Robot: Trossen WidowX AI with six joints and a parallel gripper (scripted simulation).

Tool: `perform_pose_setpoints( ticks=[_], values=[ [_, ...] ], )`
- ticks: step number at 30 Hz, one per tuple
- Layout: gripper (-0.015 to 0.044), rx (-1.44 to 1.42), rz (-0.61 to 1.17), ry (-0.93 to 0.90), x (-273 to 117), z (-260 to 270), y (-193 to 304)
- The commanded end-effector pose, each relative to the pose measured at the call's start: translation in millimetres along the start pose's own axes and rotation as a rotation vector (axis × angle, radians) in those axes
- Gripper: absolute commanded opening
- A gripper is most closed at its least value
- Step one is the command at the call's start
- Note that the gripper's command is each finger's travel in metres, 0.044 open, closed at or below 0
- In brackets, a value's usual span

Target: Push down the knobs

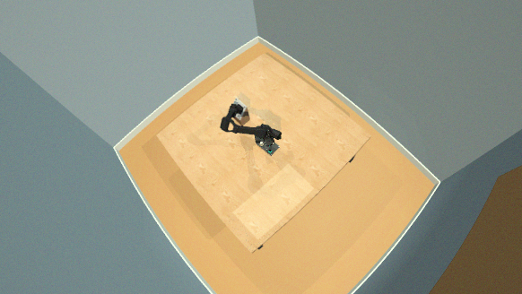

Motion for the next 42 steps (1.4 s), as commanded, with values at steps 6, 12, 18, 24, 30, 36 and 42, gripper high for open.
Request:
perform_pose_setpoints(
  ticks=[6, 12, 18, 24, 30, 36, 42],
  values=[
    [0.0000, 0.011, 0.003, 0.002, 6.9, -0.6, -1.7],
    [0.0000, 0.011, 0.003, 0.002, 6.9, -0.6, -1.7],
    [0.0000, 0.011, 0.003, 0.002, 8.1, -0.6, -1.7],
    [0.0000, 0.011, 0.003, 0.002, 8.9, -0.6, -1.7],
    [0.0000, 0.011, 0.003, 0.002, 8.9, -0.6, -1.7],
    [0.0000, 0.011, 0.003, 0.002, 9.7, -0.6, -1.7],
    [0.0000, 0.011, 0.003, 0.002, 9.7, -0.6, -1.7]
  ],
)
Point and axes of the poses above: the point midway between the two fingers, 35 mm back from their tips, its own x axis out along the fingers, its own z axis across the jaws, y = z × x, the point moved 4 cm from there along -x, back along the fingers, and after that the axes turned 3 degrees about -x, right-handed, at the moved point
